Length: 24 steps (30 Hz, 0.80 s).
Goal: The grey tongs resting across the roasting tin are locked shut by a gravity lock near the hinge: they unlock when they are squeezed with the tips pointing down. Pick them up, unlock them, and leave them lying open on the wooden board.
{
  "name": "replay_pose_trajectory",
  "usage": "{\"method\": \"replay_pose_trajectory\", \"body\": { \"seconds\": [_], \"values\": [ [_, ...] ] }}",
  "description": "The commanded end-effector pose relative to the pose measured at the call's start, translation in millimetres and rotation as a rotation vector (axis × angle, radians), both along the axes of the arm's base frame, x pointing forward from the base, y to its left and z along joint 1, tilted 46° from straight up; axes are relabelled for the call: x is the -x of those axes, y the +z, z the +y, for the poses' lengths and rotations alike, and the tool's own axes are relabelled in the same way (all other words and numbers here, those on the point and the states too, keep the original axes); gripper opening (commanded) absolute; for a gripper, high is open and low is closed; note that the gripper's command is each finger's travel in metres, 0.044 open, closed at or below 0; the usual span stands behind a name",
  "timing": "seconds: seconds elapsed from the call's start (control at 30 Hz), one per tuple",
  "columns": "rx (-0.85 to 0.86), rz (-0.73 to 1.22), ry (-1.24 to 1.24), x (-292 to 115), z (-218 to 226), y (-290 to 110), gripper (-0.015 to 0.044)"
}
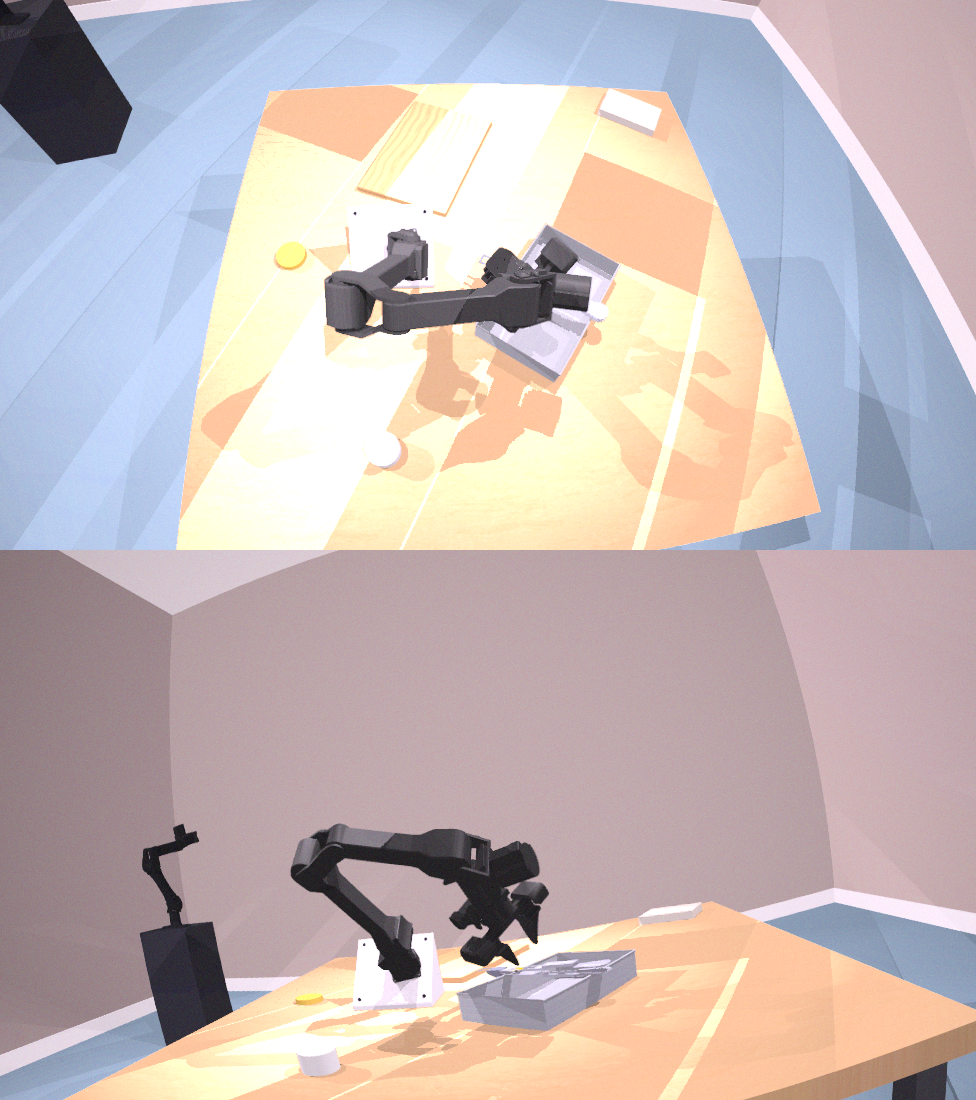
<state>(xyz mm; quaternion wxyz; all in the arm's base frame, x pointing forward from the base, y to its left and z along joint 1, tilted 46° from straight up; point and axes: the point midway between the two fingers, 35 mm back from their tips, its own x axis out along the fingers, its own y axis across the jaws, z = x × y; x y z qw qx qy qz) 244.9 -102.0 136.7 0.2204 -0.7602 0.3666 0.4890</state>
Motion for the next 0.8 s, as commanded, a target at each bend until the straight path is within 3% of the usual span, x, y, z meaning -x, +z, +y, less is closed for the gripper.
{"method": "replay_pose_trajectory", "body": {
  "seconds": [0.0,0.77],
  "values": [
    [0.09,0.148,0.225,6.7,12.1,-13.9,0.026],
    [0.09,0.148,0.225,4.5,6.1,-14.6,0.026]
  ]
}}
